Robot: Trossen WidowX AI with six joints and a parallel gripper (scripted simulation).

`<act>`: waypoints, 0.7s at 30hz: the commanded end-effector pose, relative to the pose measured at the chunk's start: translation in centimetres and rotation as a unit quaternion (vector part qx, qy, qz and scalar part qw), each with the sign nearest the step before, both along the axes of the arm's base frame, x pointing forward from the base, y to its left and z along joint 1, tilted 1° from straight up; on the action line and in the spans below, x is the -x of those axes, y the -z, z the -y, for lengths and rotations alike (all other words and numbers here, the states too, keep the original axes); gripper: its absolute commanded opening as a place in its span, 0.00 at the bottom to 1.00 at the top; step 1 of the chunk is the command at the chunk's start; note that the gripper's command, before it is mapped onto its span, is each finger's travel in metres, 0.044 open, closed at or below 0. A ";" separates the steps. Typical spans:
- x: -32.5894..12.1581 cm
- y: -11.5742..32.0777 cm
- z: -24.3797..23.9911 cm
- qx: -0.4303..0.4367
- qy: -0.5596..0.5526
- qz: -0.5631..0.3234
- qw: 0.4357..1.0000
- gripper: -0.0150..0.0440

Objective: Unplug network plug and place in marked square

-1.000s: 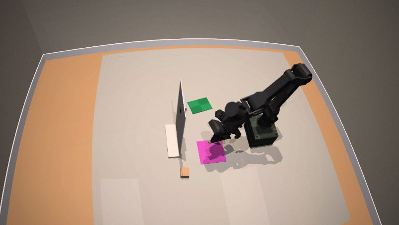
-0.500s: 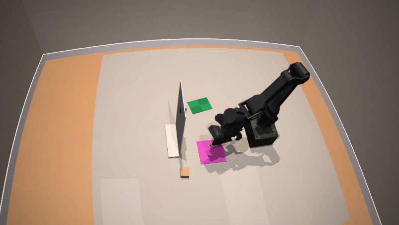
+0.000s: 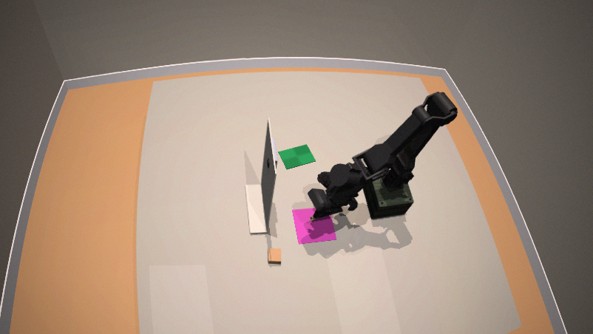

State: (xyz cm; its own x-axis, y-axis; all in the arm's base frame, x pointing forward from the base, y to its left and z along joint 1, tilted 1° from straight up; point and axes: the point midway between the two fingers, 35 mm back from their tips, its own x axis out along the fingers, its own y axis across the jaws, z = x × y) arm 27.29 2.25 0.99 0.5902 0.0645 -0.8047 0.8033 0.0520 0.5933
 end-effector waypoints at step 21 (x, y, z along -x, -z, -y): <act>0.2 2.4 0.0 0.002 0.000 -0.003 1.000 0.25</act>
State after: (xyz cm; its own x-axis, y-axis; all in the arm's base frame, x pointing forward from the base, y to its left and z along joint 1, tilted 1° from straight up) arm 27.37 2.29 -0.90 0.5900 0.0651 -0.8047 0.8033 0.0529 0.5932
